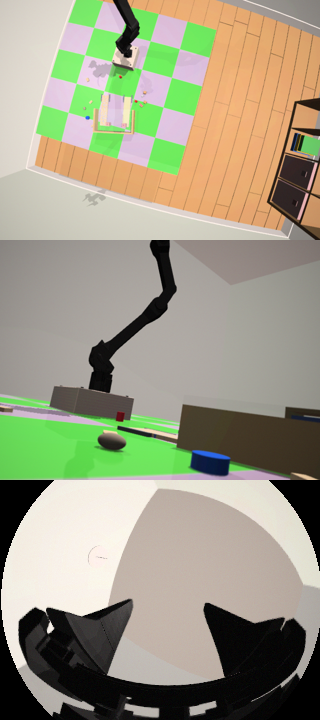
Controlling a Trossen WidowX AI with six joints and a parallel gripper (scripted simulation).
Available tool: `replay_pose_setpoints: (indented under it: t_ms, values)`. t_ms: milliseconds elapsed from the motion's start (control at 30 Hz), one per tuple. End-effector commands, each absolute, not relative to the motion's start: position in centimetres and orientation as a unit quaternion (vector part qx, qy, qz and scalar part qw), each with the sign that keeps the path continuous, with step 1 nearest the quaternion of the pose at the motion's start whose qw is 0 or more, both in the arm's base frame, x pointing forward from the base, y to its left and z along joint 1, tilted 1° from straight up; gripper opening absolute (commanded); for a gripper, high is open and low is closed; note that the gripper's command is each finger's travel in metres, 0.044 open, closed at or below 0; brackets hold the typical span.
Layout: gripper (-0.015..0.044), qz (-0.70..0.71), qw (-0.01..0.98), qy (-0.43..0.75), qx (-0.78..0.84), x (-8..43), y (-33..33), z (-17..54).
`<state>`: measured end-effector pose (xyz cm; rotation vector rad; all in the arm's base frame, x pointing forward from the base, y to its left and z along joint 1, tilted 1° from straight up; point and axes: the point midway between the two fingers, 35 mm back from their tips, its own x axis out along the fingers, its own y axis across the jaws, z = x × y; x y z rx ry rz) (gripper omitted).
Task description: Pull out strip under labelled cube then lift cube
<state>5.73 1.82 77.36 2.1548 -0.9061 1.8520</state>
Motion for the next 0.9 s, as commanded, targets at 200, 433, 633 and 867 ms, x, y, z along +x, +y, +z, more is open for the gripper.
replay_pose_setpoints:
  t_ms: [200,433,633,867]
  values:
    - [0.04,0.658,-0.045,-0.245,0.711,2.2,-2.2,75.7]
    - [0.04,0.671,-0.275,-0.164,0.668,0.3,-10.6,71.7]
    - [0.04,0.645,-0.459,-0.107,0.601,2.2,-17.4,66.8]
    - [0.04,0.578,-0.629,-0.06,0.516,7.4,-22.2,61.0]
